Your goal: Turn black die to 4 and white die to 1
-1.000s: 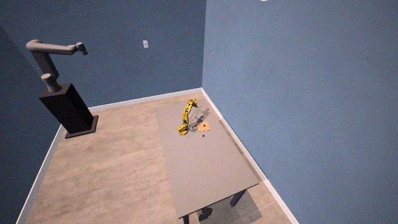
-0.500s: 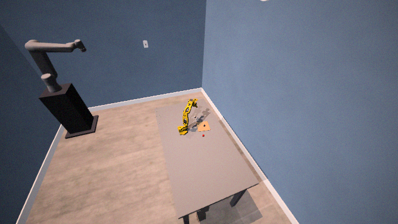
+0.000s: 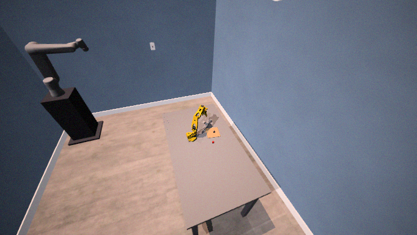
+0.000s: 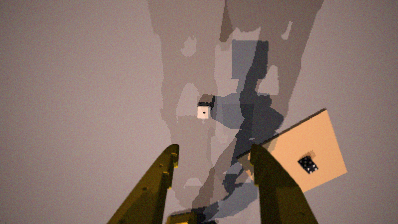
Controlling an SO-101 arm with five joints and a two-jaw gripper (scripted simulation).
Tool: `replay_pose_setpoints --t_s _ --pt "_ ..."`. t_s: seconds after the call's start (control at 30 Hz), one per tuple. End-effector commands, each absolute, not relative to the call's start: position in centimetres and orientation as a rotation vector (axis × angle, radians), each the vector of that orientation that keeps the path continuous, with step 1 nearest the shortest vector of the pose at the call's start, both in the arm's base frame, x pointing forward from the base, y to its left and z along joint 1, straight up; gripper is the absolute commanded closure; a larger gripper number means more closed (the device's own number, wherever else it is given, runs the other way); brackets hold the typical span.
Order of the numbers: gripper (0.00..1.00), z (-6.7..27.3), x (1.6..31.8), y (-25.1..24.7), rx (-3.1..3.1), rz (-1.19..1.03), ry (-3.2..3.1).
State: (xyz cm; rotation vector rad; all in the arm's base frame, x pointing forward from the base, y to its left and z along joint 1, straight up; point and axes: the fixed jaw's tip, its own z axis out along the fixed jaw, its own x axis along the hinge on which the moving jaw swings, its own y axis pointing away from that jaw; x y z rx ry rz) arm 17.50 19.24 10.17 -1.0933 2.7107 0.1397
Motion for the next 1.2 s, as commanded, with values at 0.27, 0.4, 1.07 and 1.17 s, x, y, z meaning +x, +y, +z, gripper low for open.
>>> replay_pose_setpoints --t_s 0.27,0.4,1.07,1.17 --pt "0.75 5.6 16.9 19.0 -1.164 0.026 2.878" --pt "0.75 5.4 16.9 19.0 -1.167 0.020 2.886" --pt "0.75 6.2 17.1 19.2 -1.134 0.041 2.868" --pt "0.75 6.2 17.1 19.2 -1.135 0.040 2.869"
